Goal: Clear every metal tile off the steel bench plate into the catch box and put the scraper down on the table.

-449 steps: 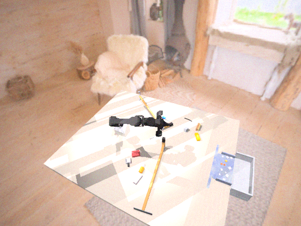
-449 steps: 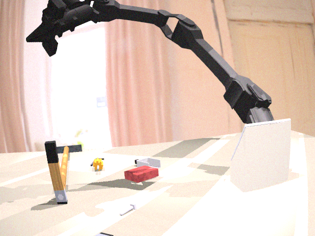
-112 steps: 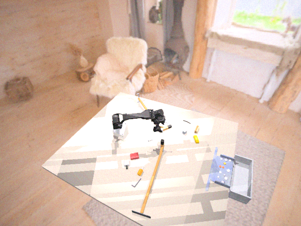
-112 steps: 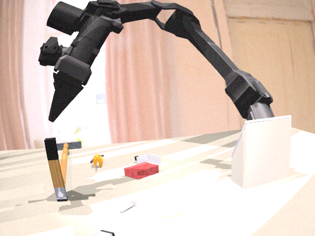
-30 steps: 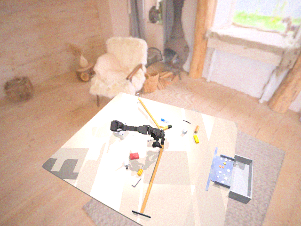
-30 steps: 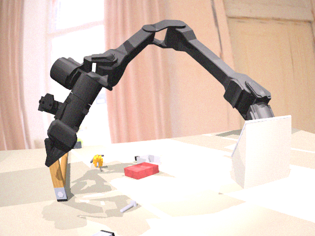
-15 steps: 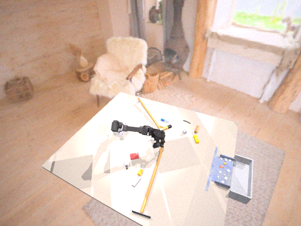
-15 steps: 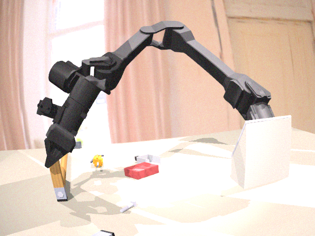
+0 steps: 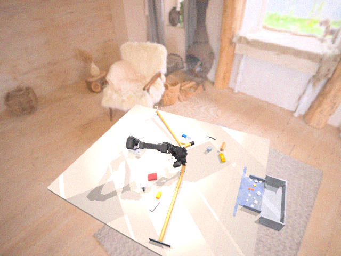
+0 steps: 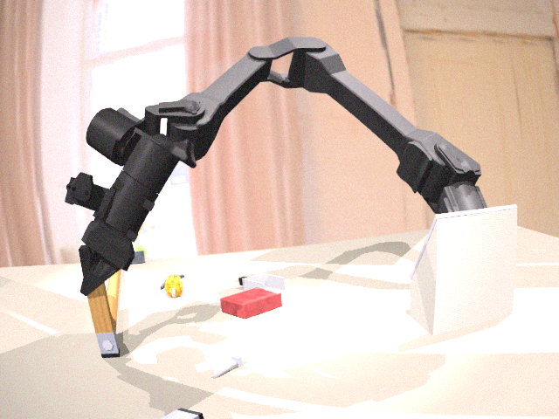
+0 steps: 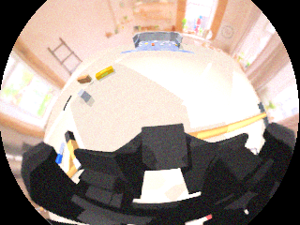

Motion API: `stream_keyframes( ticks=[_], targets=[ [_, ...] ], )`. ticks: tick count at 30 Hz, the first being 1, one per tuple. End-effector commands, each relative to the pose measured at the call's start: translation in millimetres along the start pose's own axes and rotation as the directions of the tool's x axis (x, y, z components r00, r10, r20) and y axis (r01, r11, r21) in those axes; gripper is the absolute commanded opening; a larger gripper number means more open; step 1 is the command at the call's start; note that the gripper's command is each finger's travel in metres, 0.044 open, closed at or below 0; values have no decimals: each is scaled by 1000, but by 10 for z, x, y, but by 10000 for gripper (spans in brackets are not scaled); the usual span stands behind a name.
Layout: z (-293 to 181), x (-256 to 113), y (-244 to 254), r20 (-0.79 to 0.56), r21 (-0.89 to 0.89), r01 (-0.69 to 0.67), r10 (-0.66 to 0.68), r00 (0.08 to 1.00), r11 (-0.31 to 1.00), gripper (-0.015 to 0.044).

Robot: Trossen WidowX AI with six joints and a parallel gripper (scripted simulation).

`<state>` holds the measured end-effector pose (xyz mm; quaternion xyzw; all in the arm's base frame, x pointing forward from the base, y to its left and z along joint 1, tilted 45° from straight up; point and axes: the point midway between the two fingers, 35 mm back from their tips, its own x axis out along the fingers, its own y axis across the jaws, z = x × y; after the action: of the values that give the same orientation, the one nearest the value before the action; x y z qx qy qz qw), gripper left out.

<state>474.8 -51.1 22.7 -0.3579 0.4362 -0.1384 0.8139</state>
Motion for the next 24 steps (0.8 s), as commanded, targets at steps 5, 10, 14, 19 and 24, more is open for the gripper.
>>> stream_keyframes(
  ticks=[5, 10, 14, 19, 24],
  targets=[
    [-1, -37, 7, 0, 0, 0, 0, 1000, 1000, 0],
    [-50, -86, 26, -1, 0, 0, 0, 1000, 1000, 0],
    [-91, -127, 42, -1, 0, -1, 1, 1000, 1000, 0],
    [-144, -177, 62, -2, 0, -1, 1, 1000, 1000, 0],
    [-198, -227, 81, -2, 0, -2, 2, 1000, 1000, 0]
  ],
)
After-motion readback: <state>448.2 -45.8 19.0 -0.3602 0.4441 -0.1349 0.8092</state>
